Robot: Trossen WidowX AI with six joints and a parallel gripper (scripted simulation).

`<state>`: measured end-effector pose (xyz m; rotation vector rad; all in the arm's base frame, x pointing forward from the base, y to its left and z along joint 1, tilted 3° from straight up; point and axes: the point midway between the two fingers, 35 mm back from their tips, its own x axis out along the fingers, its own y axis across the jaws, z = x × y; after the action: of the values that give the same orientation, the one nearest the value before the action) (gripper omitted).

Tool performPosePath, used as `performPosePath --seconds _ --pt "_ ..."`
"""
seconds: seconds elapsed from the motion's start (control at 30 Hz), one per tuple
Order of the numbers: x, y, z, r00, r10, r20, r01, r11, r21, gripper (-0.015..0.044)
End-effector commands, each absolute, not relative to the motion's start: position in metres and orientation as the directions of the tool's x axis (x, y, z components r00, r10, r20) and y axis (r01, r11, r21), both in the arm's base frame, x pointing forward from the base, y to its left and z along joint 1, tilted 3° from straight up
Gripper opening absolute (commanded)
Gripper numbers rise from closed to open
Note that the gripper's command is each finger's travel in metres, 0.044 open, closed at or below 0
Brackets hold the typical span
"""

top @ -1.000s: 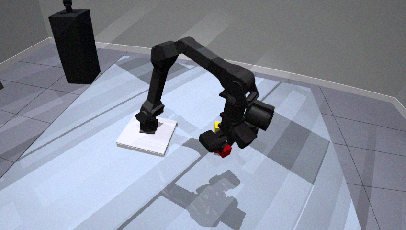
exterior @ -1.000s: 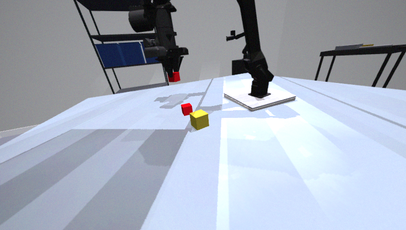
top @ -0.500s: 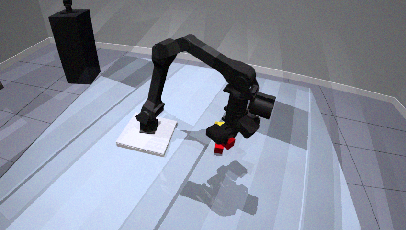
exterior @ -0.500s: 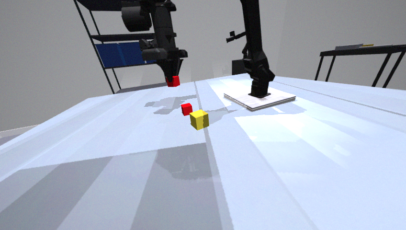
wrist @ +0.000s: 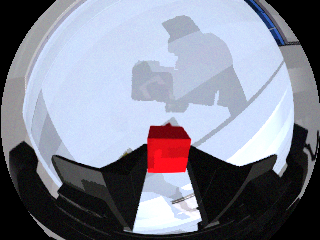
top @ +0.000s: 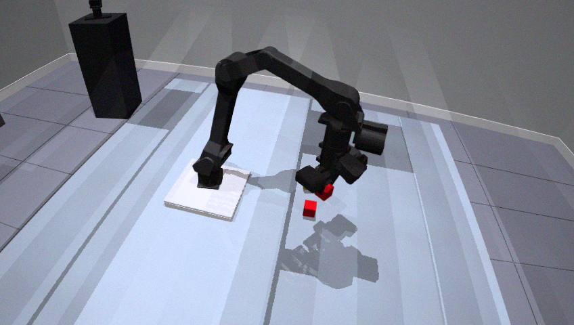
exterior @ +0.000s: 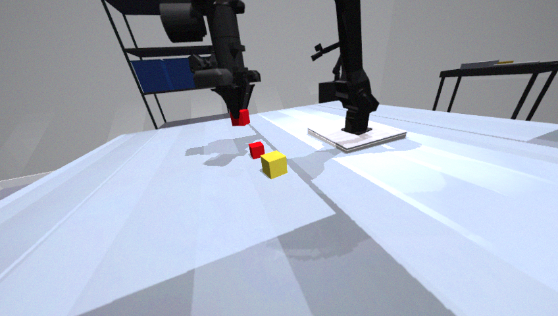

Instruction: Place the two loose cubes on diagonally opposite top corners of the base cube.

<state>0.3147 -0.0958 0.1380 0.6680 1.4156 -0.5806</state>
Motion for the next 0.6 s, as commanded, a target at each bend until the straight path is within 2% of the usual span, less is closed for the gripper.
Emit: performPosePath --seconds 0.0,0.57 --pt "0.316 -0.085 0.137 0.078 0.028 -0.997 0.718 0.692 0.076 0.0105" --pt "0.318 -0.038 0.13 0.073 0.033 -0.997 0.707 0.704 0.075 0.0105"
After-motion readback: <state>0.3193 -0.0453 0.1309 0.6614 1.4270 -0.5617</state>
